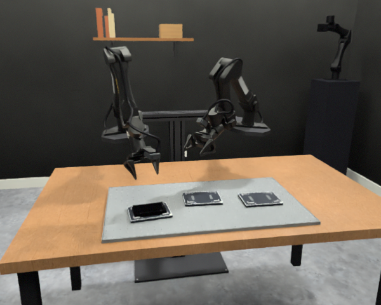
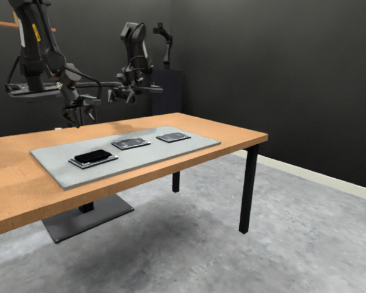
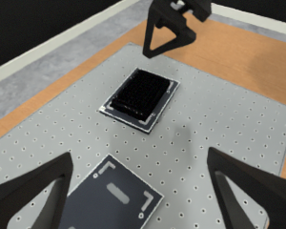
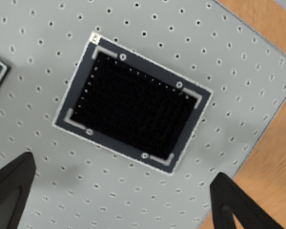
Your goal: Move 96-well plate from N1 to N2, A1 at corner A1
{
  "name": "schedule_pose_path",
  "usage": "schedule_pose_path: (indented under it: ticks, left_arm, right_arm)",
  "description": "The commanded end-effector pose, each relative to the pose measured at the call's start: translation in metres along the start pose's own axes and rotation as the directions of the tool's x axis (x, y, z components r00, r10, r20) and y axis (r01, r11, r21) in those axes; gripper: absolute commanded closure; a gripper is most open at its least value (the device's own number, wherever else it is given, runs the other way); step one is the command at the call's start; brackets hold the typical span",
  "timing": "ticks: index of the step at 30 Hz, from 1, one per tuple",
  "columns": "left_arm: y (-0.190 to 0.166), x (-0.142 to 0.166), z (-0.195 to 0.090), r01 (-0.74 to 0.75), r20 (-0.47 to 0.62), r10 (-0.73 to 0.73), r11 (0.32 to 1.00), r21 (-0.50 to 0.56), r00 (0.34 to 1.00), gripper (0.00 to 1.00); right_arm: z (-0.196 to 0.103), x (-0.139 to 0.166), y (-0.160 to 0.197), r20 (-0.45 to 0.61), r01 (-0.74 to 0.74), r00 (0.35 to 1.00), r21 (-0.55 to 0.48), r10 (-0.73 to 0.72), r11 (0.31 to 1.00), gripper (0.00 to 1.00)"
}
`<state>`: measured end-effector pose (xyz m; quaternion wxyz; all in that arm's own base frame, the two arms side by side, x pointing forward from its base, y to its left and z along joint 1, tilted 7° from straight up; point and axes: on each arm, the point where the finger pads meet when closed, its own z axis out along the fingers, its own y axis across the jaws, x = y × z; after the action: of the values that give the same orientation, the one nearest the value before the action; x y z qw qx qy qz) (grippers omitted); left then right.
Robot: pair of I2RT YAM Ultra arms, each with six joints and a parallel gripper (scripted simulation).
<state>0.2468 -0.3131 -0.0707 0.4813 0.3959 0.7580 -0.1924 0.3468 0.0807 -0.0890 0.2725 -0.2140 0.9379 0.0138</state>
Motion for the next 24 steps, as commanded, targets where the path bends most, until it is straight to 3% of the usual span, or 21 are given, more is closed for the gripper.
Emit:
schedule_pose_path:
  ticks: [1, 9, 24]
  left_arm:
    - [0.000, -0.001, -0.001, 0.005, 0.006, -0.005, 1.000, -0.005, 1.000, 0.00]
    - [0.000, -0.001, -0.001, 0.005, 0.006, -0.005, 1.000, -0.005, 1.000, 0.00]
    - [0.000, -0.001, -0.001, 0.005, 0.006, -0.005, 1.000, -0.005, 1.000, 0.00]
  right_arm:
    - [-0.006, -0.017, -0.002, 0.133, -0.168, 0.978, 0.060, 0.158, 0.984, 0.00]
    - [-0.010, -0.003, 0.004, 0.174, -0.318, 0.938, 0.077, 0.301, 0.945, 0.00]
    - [-0.010, 0.007, 0.011, 0.139, -0.295, 0.949, 0.069, 0.284, 0.953, 0.00]
